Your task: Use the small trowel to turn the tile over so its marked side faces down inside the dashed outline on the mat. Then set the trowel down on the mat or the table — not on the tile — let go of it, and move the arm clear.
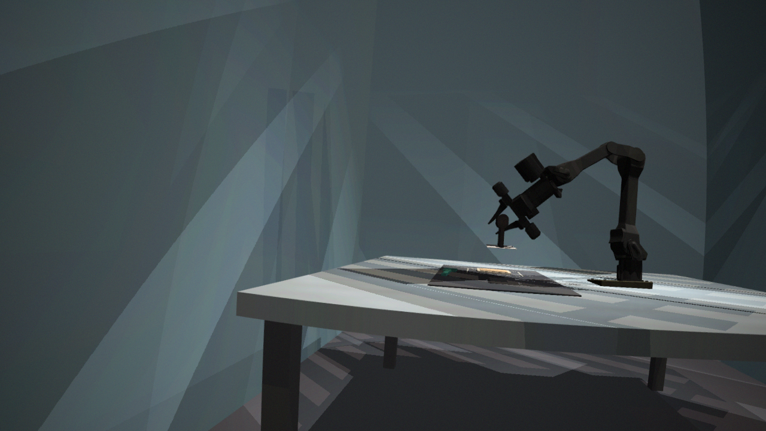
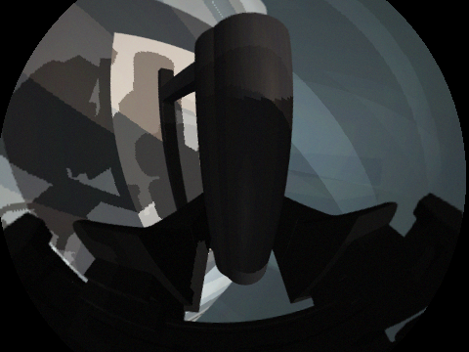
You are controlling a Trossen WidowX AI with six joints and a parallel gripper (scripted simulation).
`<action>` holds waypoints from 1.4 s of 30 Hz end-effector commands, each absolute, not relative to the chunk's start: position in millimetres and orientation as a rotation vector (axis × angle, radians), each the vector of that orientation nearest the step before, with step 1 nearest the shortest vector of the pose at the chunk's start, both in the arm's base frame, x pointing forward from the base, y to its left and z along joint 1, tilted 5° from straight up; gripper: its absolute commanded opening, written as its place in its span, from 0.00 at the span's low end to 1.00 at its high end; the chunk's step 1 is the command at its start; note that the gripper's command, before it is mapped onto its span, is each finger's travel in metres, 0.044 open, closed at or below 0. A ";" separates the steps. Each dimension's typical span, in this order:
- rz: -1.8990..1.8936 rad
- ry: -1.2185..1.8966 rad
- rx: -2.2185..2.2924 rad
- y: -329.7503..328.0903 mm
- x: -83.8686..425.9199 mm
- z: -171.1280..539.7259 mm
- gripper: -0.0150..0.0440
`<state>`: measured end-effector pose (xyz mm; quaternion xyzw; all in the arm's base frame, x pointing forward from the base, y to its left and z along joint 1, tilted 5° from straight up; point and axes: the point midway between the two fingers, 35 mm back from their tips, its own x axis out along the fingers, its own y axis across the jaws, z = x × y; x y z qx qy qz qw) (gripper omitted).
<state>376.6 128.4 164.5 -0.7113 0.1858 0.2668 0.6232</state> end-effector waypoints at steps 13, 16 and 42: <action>0.610 0.426 -1.632 128.4 377.0 165.4 0.25; 0.614 0.428 -1.634 128.3 376.5 164.3 0.25; 1.256 -0.026 -1.854 210.9 363.3 122.1 0.25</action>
